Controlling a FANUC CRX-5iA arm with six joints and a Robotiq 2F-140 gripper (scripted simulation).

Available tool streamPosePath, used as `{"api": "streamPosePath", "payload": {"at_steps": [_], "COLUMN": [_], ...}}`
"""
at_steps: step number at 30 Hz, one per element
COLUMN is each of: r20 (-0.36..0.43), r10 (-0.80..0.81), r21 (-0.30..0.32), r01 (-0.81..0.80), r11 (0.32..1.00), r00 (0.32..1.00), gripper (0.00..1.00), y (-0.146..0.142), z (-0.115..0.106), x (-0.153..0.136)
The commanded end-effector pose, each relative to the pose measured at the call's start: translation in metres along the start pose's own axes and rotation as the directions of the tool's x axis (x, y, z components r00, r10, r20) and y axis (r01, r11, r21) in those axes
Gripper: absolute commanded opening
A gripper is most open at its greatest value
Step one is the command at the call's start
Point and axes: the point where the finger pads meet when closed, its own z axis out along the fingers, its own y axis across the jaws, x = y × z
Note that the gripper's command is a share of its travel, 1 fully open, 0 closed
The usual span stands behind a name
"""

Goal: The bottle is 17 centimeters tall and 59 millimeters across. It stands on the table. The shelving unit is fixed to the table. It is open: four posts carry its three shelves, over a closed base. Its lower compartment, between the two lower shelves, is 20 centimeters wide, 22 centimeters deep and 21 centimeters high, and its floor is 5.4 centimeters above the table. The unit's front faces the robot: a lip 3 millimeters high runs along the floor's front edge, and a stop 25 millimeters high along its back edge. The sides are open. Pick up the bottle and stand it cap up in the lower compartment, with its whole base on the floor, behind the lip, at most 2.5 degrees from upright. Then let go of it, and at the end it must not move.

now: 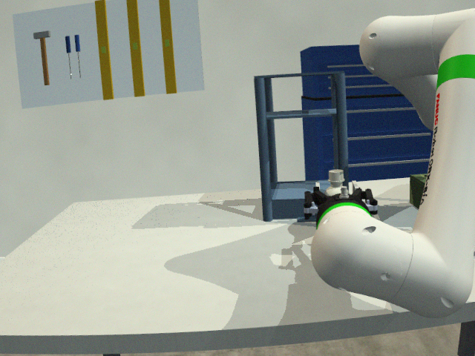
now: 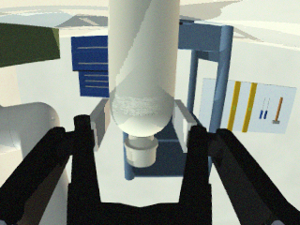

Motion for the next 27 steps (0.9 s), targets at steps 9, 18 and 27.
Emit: {"api": "streamPosePath", "payload": {"at_steps": [9, 18, 27], "r20": [0.0, 0.0, 0.0], "r10": [0.0, 0.0, 0.0], "r21": [0.0, 0.0, 0.0], "r01": [0.0, 0.0, 0.0], "r11": [1.0, 1.0, 1.0], "r00": [1.0, 1.0, 1.0], "gripper": [0.48, 0.48, 0.48], "y": [0.0, 0.0, 0.0], "z": [0.0, 0.0, 0.0], "x": [0.016, 0.025, 0.029]}}
